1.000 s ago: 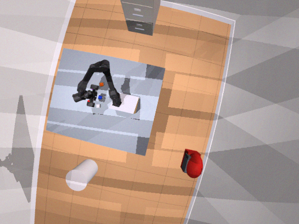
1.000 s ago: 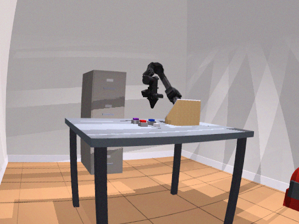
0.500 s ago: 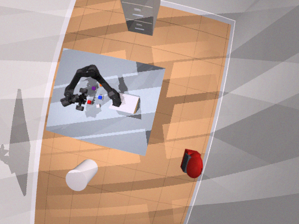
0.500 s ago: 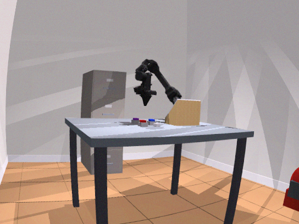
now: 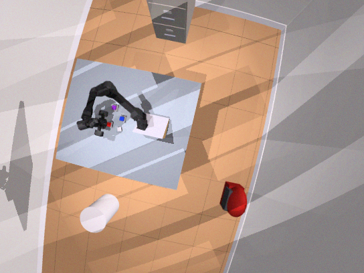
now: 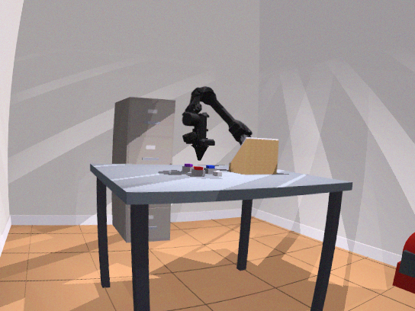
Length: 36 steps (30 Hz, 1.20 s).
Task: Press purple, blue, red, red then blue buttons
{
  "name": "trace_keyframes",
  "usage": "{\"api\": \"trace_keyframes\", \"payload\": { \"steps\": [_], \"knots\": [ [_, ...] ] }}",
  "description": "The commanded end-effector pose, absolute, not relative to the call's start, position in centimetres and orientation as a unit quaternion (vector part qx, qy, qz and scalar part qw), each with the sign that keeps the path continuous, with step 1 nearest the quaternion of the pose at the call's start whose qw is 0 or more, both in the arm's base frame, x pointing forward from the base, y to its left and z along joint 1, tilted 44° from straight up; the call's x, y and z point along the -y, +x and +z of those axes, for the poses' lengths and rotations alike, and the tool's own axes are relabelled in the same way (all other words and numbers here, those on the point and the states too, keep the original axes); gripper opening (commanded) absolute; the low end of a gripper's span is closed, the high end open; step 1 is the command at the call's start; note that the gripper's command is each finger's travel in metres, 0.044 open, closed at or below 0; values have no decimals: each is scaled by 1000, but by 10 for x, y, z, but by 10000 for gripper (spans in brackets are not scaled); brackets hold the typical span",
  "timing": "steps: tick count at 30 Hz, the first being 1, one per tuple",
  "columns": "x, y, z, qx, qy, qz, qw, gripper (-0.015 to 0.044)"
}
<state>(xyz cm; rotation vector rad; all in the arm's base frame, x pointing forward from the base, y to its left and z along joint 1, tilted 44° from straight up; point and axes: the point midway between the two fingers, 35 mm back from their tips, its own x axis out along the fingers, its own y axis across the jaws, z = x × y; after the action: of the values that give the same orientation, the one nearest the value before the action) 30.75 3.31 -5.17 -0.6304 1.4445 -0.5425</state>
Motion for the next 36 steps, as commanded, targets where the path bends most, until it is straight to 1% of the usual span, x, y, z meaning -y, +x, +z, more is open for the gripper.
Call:
{"api": "trace_keyframes", "payload": {
  "steps": [1,21,36],
  "knots": [
    [-31,308,-57,-637,-286,-237,676,20],
    [-9,311,-79,-637,-286,-238,675,20],
    [-8,311,-80,-637,-286,-238,675,20]
  ]
}}
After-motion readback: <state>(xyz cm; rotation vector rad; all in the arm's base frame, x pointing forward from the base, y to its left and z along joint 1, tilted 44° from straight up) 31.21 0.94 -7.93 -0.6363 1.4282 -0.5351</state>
